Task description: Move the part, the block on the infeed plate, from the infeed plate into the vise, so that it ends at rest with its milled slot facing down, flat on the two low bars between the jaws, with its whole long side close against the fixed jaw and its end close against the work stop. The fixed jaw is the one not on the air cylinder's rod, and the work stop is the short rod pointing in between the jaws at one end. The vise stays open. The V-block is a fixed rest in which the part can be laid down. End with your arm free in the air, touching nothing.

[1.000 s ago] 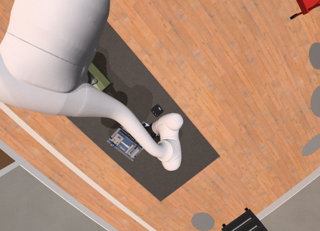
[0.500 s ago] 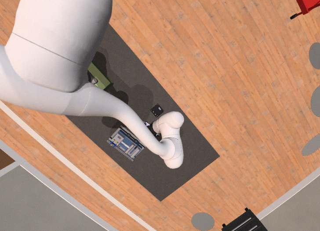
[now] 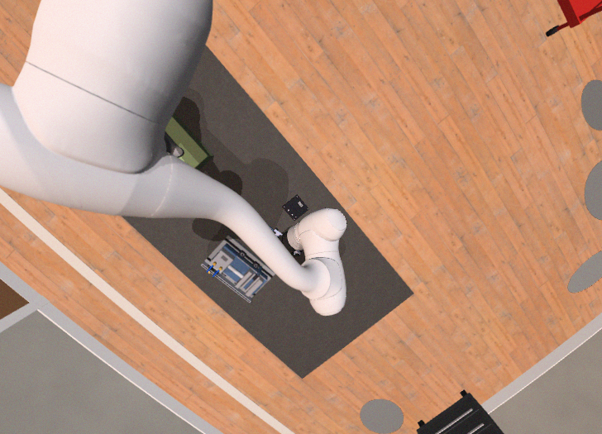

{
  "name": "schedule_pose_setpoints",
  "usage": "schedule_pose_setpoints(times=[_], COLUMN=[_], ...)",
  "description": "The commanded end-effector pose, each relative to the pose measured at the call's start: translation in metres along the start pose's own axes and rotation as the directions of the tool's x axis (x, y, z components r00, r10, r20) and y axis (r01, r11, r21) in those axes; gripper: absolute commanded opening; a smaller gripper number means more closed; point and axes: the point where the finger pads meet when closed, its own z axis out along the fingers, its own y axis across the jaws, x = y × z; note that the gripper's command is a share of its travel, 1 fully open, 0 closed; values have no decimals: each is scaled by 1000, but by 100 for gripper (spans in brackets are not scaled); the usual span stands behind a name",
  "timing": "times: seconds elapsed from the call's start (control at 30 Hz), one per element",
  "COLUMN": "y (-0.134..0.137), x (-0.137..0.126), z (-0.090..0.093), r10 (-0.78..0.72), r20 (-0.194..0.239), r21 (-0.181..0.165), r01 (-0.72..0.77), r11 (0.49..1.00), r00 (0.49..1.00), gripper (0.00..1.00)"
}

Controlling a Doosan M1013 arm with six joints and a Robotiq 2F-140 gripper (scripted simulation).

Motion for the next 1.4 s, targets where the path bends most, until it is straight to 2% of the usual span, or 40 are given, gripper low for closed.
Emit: schedule_pose_setpoints(times=[0.0, 1.2, 1.23, 1.37], y=[4, 4, 4, 4], x=[0, 0, 0, 0], z=[-3, -3, -3, -3], r10=[3, 3, 3, 3], r20=[4, 4, 4, 4], r21=[-5, -5, -5, -5], r01=[-3, -3, -3, -3], r11=[1000, 1000, 1000, 1000], r00=[1000, 1000, 1000, 1000], gripper=[51, 51, 0, 0])
